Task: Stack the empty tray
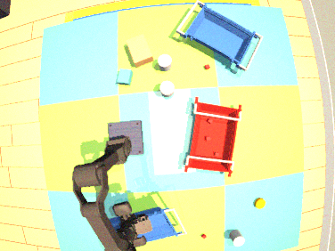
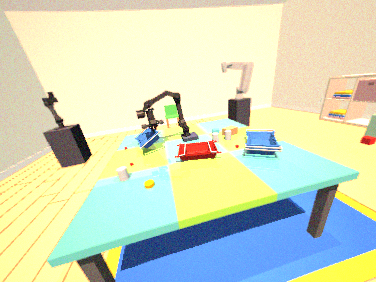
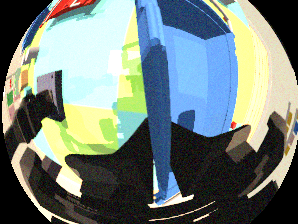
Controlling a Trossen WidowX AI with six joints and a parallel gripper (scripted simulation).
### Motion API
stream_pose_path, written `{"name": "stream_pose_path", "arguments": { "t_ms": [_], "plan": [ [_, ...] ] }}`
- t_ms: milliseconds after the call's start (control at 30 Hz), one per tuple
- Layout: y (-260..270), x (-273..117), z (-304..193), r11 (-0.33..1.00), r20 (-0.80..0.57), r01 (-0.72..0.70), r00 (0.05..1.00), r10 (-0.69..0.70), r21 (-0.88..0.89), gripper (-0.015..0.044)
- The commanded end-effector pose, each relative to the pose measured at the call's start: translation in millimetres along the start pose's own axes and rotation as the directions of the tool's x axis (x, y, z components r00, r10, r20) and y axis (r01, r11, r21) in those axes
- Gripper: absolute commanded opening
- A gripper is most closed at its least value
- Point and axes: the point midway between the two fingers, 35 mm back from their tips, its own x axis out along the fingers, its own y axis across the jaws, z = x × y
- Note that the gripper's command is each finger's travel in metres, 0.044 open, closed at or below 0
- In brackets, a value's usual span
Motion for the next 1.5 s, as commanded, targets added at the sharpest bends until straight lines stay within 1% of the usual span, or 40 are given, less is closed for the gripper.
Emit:
{"name": "stream_pose_path", "arguments": {
  "t_ms": [0,600,1467],
  "plan": [
    [-15,-25,-2,0.999,-0.006,0.041,0.999,-0.041,0.002,0.0],
    [-40,-77,-6,0.999,-0.007,0.043,0.999,-0.043,0.002,0.0],
    [-40,-77,-6,0.999,-0.007,0.043,0.999,-0.043,0.002,0.0]
  ]
}}
